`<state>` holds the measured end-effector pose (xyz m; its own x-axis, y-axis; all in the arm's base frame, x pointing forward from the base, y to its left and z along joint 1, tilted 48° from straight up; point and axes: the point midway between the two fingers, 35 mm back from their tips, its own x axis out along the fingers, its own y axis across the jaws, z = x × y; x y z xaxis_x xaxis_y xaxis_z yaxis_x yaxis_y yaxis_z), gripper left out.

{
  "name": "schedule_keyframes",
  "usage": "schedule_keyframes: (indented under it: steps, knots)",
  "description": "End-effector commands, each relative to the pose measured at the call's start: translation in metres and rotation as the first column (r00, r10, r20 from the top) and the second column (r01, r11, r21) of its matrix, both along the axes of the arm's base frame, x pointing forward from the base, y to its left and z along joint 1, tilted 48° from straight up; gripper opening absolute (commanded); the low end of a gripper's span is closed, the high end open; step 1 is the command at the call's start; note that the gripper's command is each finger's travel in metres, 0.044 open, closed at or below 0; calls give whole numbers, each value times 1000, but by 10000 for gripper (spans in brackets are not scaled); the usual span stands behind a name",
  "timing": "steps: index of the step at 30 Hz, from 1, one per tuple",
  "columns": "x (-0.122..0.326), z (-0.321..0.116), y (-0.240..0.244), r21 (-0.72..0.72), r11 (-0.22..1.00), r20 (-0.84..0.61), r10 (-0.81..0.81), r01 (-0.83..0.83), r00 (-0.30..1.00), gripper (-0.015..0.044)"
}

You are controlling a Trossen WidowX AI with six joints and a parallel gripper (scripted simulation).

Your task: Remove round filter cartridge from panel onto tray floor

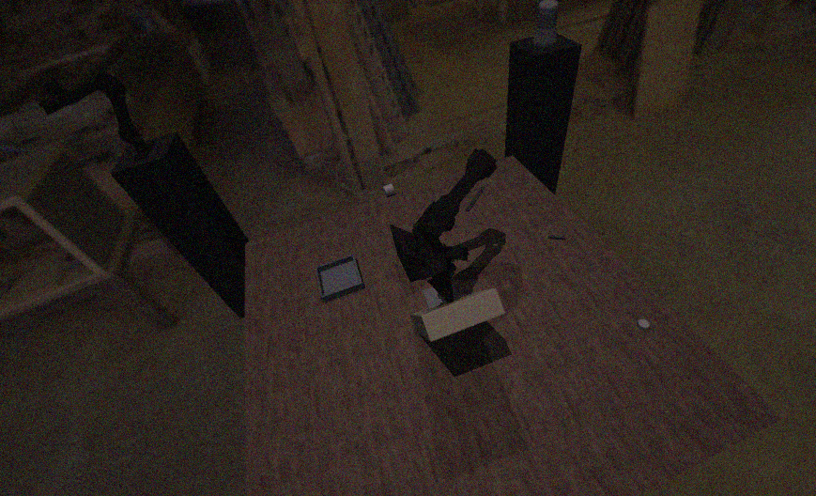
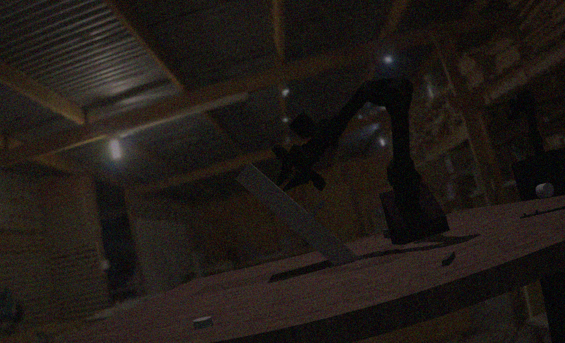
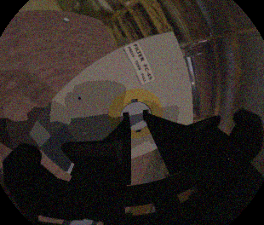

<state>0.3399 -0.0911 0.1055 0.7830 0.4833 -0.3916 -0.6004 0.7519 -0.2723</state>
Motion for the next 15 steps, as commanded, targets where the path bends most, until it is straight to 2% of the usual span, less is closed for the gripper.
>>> schedule_keyframes:
  steps: [1, 15]
  knots:
    - [0, -1, 0, 0, 1000, -2, -3, 3, 1000, 111]
    - [-1, -2, 0, 0, 1000, -2, -3, 3, 1000, 111]
